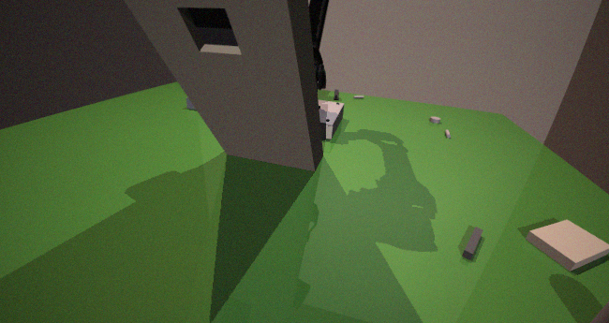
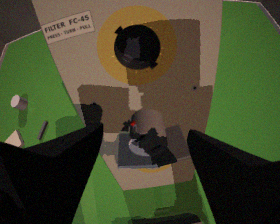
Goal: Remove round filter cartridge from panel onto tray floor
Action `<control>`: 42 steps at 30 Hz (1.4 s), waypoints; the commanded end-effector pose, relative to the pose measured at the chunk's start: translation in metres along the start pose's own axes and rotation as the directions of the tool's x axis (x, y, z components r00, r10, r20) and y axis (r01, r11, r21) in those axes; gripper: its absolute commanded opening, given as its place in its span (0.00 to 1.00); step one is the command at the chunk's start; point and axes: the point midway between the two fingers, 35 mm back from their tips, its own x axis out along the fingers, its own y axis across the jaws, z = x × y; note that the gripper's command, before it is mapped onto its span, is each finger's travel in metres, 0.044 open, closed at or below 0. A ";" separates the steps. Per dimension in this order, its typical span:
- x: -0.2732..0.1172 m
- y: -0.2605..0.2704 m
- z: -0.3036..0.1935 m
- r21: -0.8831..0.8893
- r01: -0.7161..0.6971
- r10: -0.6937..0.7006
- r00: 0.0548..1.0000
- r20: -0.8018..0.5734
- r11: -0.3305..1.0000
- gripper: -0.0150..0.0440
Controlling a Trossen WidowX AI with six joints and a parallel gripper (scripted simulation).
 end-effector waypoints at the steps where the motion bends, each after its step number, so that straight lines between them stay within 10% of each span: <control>1: 0.016 -0.007 -0.031 -0.250 0.004 -0.033 0.993 -0.112 0.968 0.77; 42: 0.062 -0.007 -0.035 -0.245 0.001 -0.028 0.994 -0.106 0.970 0.69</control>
